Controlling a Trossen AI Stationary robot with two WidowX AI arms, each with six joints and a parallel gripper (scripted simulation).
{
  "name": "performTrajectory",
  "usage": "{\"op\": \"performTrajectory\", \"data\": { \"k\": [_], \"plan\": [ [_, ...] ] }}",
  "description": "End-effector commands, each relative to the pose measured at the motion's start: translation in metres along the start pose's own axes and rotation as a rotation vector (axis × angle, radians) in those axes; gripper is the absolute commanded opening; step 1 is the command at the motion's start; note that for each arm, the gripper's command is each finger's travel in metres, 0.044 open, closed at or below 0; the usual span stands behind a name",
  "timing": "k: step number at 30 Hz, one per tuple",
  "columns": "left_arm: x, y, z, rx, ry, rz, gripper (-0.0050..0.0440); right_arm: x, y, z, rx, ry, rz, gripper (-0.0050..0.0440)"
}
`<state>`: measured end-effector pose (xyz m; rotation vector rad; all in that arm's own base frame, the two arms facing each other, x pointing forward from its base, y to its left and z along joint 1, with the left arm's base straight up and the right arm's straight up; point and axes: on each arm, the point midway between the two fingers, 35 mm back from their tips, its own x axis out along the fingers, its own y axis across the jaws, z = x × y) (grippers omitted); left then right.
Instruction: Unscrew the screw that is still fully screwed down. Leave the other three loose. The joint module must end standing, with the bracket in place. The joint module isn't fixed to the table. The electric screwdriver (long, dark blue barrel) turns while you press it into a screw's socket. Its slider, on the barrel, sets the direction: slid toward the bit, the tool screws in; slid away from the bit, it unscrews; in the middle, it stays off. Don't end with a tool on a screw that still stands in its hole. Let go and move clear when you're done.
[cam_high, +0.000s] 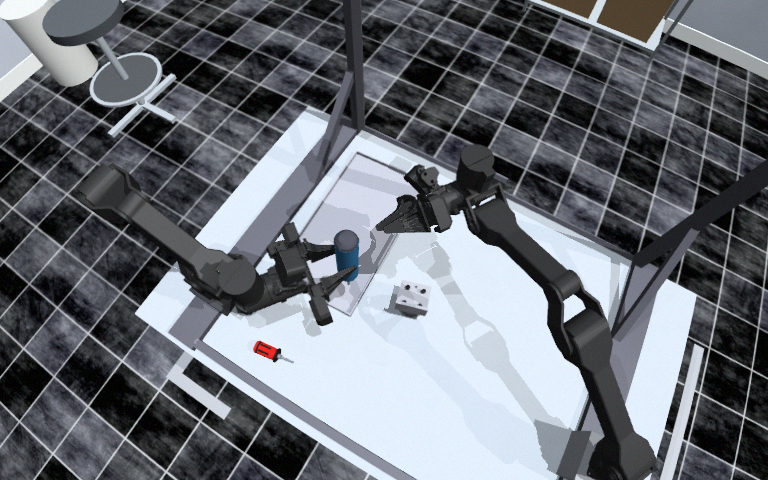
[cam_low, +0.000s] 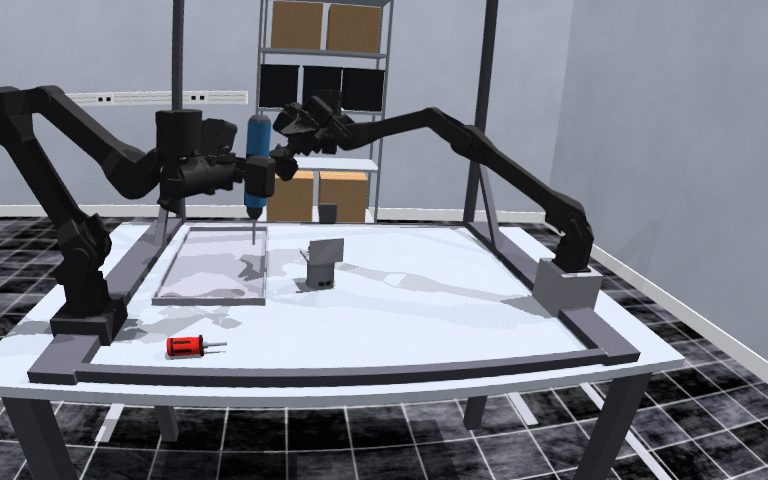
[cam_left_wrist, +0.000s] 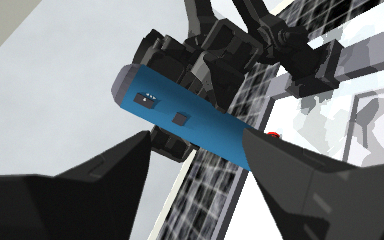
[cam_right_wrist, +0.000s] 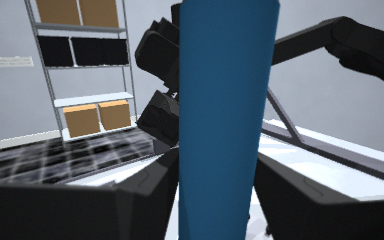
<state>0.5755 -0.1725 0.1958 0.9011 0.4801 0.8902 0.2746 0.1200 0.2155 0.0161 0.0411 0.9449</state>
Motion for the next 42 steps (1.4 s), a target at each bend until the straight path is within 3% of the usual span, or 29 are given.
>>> {"op": "performTrajectory", "data": {
  "k": [1, 23, 42],
  "plan": [
    [-0.0012, 0.0231, 0.0122, 0.0, 0.0, 0.012, 0.025, 0.0006, 0.0007, 0.0186, -0.048, -0.035, 0.005, 0.0165],
    [-0.0018, 0.0241, 0.0129, 0.304, 0.001, 0.011, 0.025, 0.0006, 0.0007, 0.0186, -0.048, -0.035, 0.005, 0.0165],
    [-0.0027, 0.0273, 0.0144, 0.438, 0.001, 0.013, 0.025, 0.0006, 0.0007, 0.0186, -0.048, -0.035, 0.005, 0.0165]
  ]
}}
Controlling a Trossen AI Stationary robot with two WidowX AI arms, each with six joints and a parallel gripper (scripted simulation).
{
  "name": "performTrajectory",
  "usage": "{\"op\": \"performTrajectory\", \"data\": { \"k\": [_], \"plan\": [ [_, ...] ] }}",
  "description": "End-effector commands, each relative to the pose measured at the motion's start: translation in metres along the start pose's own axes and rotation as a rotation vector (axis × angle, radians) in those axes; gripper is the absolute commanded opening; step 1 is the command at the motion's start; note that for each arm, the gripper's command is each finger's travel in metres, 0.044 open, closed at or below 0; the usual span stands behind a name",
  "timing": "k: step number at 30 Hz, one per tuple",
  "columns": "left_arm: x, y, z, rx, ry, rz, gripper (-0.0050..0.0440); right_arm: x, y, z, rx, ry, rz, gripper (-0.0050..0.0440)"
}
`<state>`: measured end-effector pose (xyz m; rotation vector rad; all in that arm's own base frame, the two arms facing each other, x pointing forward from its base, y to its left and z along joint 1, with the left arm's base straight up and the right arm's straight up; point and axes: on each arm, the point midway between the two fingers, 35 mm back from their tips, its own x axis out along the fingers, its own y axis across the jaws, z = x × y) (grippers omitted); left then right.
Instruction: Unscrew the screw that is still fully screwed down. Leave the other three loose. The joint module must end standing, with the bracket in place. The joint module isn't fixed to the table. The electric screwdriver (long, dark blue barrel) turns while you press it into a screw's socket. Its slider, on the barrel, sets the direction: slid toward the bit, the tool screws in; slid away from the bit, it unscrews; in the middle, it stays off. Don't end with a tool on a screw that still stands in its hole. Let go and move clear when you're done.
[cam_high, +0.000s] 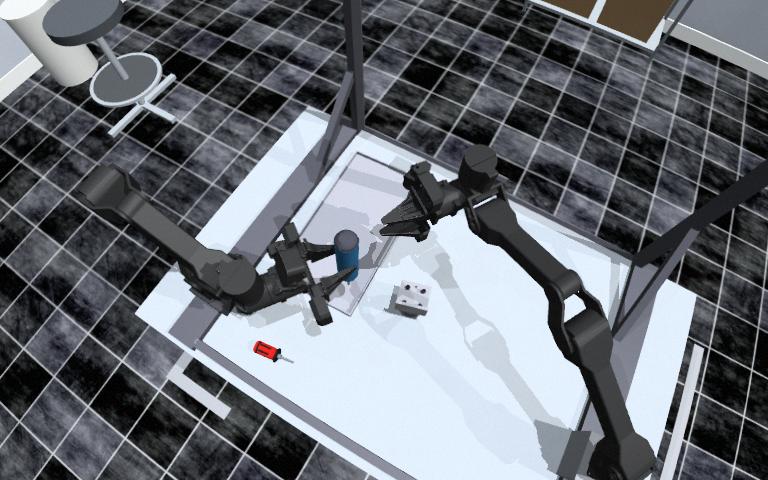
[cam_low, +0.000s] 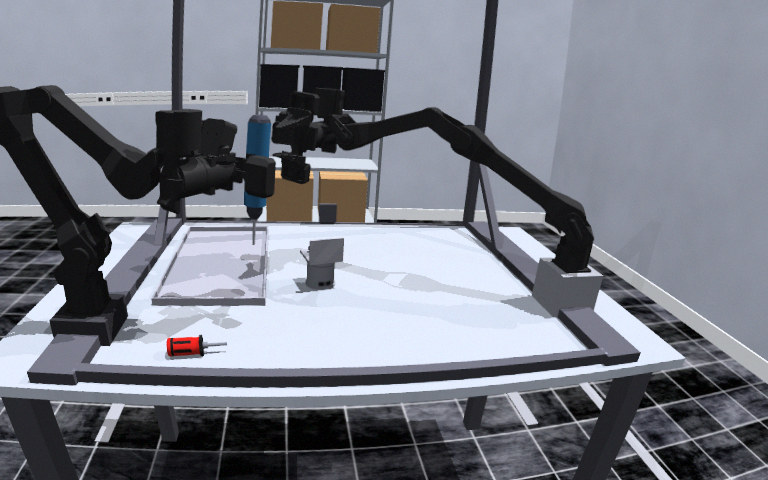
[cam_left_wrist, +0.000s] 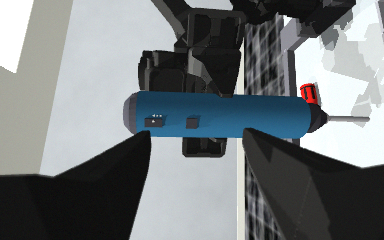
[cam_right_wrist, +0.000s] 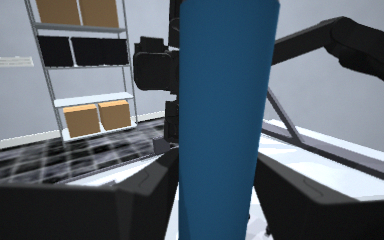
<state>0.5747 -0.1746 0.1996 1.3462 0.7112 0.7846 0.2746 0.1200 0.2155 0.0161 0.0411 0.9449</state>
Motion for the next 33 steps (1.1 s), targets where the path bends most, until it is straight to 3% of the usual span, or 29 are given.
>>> {"op": "performTrajectory", "data": {
  "k": [1, 33],
  "plan": [
    [-0.0005, 0.0275, -0.001, -0.043, 0.007, 0.01, 0.025, 0.0006, 0.0007, 0.0186, -0.048, -0.035, 0.005, 0.0165],
    [-0.0017, 0.0342, -0.0031, 0.025, 0.015, 0.012, 0.025, 0.0006, 0.0007, 0.0186, -0.048, -0.035, 0.005, 0.0165]
  ]
}}
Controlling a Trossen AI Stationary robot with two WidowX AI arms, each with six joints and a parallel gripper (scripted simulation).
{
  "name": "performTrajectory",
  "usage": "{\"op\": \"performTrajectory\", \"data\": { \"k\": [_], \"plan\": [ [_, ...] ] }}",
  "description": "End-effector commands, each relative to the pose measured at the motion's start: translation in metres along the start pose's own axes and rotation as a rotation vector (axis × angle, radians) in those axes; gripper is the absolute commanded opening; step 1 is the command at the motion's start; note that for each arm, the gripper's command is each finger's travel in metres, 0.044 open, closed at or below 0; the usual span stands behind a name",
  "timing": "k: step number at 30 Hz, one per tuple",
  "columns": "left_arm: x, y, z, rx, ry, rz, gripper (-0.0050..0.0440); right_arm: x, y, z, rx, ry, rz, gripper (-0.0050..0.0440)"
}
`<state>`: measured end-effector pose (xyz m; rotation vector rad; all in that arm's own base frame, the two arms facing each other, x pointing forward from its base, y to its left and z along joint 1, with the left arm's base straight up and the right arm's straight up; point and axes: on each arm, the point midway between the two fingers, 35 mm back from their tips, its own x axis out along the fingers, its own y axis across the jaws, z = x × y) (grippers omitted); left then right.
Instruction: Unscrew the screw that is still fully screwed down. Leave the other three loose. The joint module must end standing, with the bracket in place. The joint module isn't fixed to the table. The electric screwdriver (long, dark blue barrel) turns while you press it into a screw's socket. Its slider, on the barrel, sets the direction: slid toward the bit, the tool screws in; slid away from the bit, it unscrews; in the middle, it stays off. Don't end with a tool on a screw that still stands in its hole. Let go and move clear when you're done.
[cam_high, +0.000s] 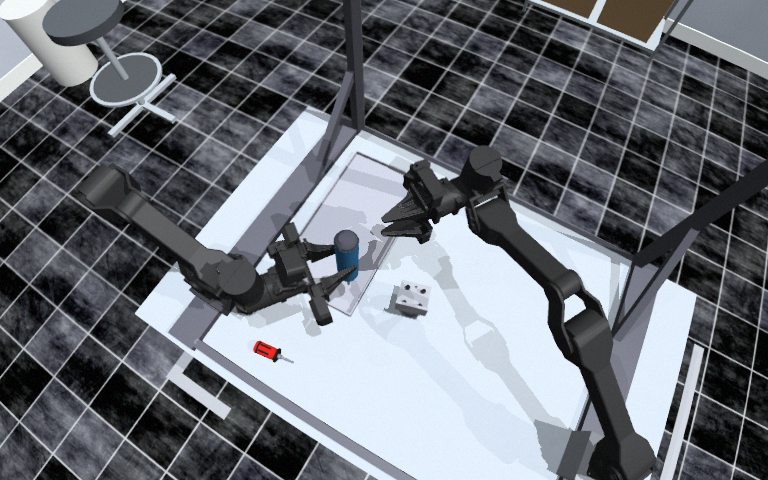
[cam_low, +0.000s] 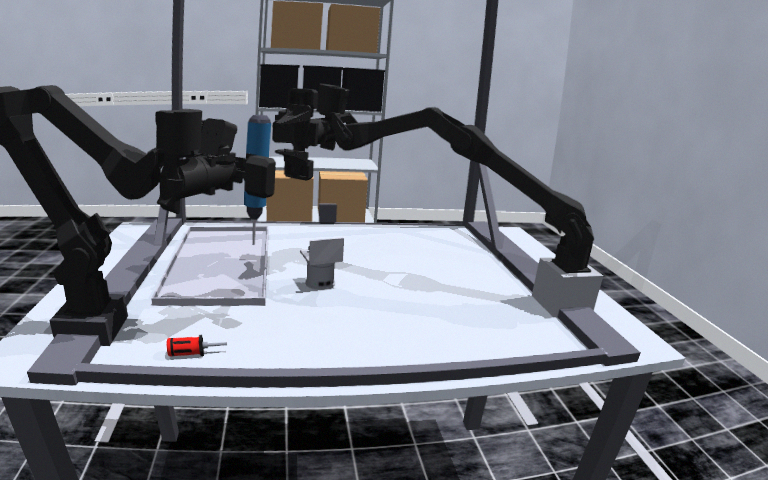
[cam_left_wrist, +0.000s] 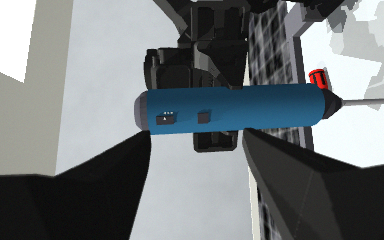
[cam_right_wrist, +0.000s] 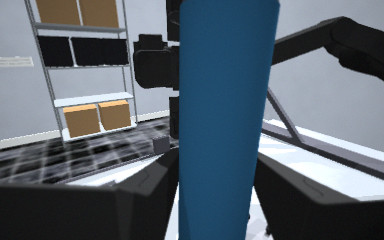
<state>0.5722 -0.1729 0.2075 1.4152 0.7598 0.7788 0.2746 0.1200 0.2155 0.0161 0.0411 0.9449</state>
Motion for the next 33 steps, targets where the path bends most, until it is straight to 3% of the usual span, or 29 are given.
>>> {"op": "performTrajectory", "data": {
  "k": [1, 33],
  "plan": [
    [-0.0015, 0.0259, -0.003, -0.055, -0.001, 0.007, 0.025, 0.0006, 0.0007, 0.0186, -0.048, -0.035, 0.005, 0.0165],
    [-0.0026, 0.0327, -0.0059, -0.067, 0.001, 0.009, 0.025, 0.0006, 0.0007, 0.0186, -0.048, -0.035, 0.005, 0.0165]
  ]
}}
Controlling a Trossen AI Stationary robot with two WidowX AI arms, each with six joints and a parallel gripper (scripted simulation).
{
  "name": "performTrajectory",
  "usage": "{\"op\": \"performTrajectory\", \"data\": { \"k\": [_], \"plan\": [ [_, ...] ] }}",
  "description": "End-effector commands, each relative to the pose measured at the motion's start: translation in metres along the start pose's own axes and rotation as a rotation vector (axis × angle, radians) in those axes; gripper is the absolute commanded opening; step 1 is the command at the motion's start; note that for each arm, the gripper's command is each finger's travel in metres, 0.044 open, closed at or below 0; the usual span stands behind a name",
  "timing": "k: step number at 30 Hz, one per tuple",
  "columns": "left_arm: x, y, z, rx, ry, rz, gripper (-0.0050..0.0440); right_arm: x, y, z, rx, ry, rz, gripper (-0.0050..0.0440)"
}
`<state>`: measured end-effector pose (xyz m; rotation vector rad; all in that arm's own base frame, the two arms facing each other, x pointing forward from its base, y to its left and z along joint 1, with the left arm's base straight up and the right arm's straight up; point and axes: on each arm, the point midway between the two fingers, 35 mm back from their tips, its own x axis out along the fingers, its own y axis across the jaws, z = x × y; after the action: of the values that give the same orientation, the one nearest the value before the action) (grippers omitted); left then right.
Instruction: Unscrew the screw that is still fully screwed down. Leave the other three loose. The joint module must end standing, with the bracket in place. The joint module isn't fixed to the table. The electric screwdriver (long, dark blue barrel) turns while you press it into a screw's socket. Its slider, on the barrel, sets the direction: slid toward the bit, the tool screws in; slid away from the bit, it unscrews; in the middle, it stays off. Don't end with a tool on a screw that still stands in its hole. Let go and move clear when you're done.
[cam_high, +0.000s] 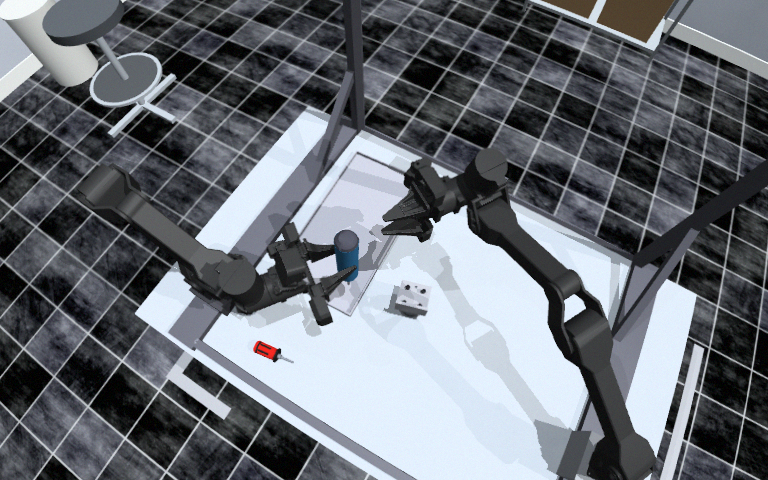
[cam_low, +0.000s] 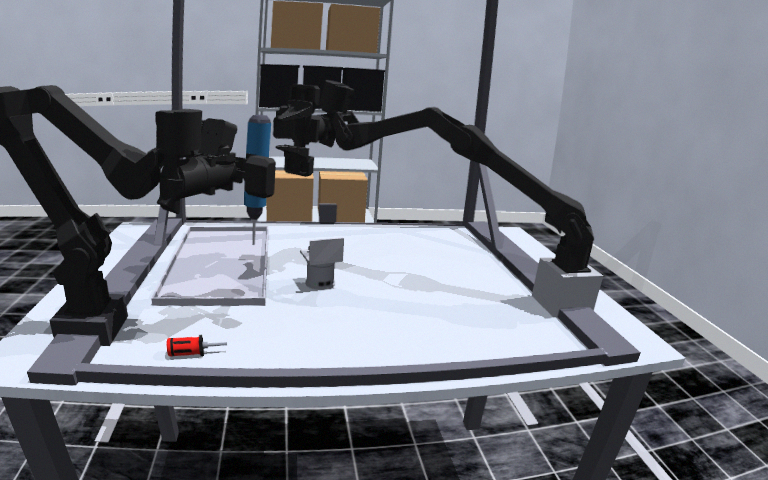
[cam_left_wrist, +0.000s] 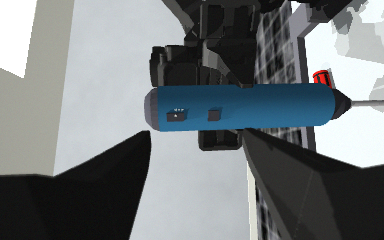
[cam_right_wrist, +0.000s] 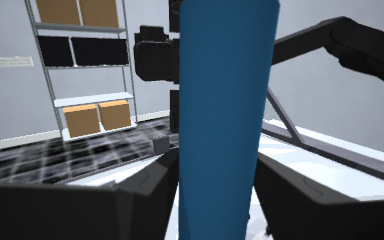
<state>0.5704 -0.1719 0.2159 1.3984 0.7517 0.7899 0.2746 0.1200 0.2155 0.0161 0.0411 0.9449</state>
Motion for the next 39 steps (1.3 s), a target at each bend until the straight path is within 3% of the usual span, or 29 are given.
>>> {"op": "performTrajectory", "data": {
  "k": [1, 21, 28, 39],
  "plan": [
    [-0.002, 0.024, -0.004, -0.048, -0.003, 0.006, 0.025, 0.001, 0.001, 0.019, -0.048, -0.035, 0.005, 0.0165],
    [-0.002, 0.03, -0.006, -0.103, -0.003, 0.007, 0.025, 0.001, 0.001, 0.019, -0.048, -0.035, 0.005, 0.0165],
    [-0.003, 0.048, -0.01, -0.454, -0.006, 0.008, 0.025, 0.001, 0.001, 0.019, -0.048, -0.035, 0.005, 0.0165],
    [-0.003, 0.045, -0.011, -0.85, -0.009, 0.008, 0.025, 0.001, 0.001, 0.019, -0.048, -0.035, 0.005, 0.0165]
  ]
}}
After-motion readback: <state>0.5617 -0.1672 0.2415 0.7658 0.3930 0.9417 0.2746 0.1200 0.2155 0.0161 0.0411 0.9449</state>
